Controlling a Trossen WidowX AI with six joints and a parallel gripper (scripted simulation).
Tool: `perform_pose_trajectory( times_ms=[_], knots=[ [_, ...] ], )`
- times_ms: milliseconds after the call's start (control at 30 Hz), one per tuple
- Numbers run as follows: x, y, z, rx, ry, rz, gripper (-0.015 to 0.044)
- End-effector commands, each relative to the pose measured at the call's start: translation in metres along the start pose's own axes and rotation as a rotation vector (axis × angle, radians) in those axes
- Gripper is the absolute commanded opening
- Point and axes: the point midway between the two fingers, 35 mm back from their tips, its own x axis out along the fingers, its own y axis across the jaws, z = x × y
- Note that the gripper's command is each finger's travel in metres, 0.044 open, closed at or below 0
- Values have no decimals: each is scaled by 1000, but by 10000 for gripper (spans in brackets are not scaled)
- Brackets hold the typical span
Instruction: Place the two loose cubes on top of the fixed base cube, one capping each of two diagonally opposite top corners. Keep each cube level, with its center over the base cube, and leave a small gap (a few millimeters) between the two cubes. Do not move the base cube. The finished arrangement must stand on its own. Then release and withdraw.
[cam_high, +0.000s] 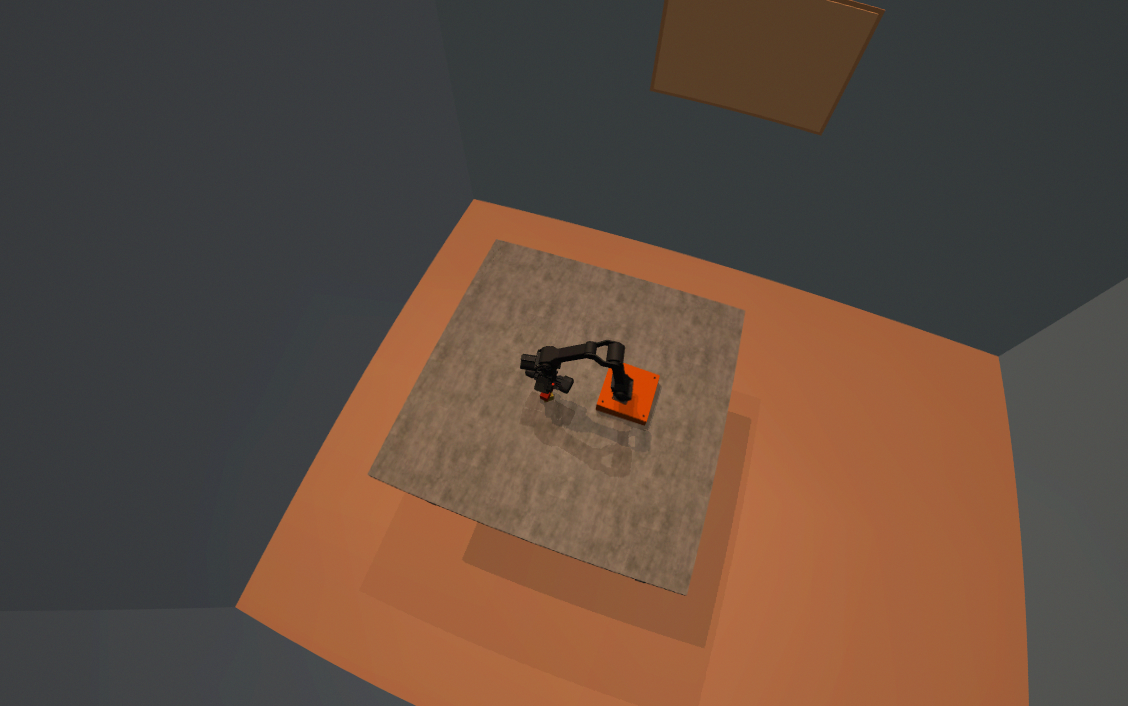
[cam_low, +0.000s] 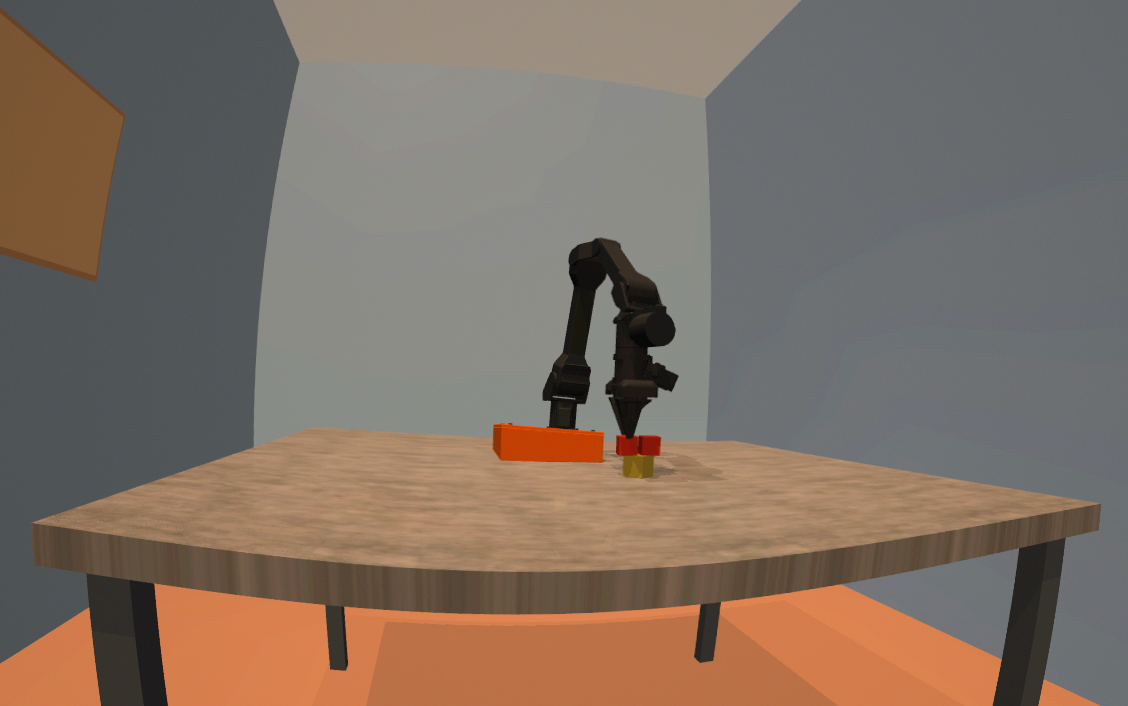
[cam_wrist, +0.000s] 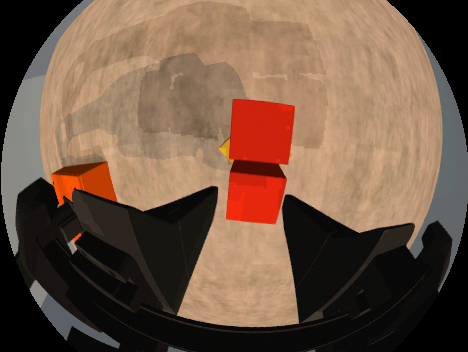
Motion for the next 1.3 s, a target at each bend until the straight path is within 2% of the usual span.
perform_pose_trajectory(
  times_ms=[0, 1067, 1200, 1267],
  knots=[
    [-8, -2, 0, -2, -2, -6, 205],
    [-55, -2, 0, -2, -2, -7, 205],
    [-53, 0, 2, 2, -1, -1, 310],
    [-54, 5, 20, 2, -2, -2, 362]
  ],
)
